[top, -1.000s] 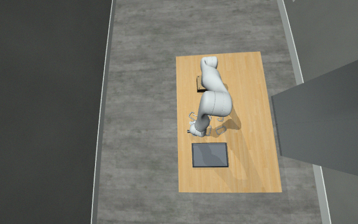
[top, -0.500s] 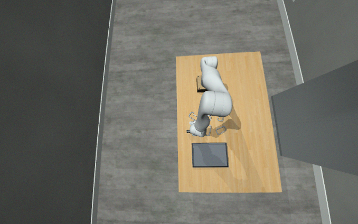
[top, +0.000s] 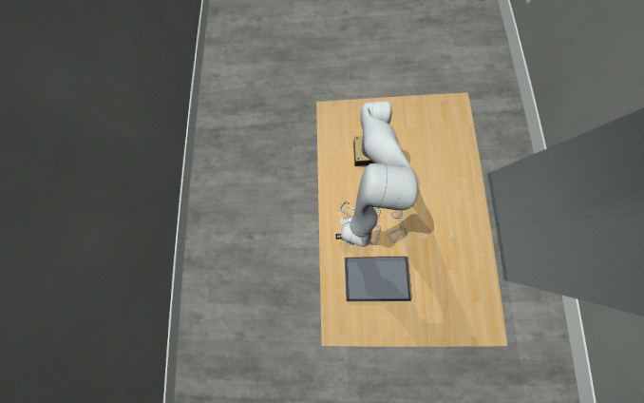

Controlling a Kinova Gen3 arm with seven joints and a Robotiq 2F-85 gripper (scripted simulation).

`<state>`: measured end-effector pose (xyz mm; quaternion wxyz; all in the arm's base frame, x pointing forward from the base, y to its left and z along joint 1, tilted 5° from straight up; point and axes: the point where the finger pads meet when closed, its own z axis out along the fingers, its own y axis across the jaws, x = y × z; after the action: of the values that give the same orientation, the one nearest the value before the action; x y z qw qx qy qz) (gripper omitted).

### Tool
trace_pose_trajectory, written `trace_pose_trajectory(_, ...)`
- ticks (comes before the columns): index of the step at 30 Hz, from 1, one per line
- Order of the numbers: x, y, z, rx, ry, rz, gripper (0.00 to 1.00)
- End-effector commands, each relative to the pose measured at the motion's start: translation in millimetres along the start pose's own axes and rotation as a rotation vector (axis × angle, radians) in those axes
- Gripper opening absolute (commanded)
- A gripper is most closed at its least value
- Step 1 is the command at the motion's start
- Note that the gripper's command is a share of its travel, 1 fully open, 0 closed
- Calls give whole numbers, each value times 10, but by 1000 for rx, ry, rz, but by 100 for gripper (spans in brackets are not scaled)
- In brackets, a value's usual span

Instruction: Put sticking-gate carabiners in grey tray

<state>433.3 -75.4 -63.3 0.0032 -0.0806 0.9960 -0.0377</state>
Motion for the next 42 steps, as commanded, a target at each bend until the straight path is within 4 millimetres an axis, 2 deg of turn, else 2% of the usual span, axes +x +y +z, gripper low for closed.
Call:
trace_pose_trajectory(1, -7, -1, -7, 0, -2, 0, 100)
trace_pose_trajectory(25, -7, -1, -7, 0, -2, 0, 100)
trace_pose_trajectory(26, 15, -30, -706, 0, -2, 0, 100)
trace_pose_trajectory(29, 17, -30, -722, 0, -2, 0, 100)
trace_pose_trajectory(32, 19, -35, -839, 0, -2, 0, 100)
trace_pose_trajectory(42, 19, -35, -839, 0, -2, 0, 100)
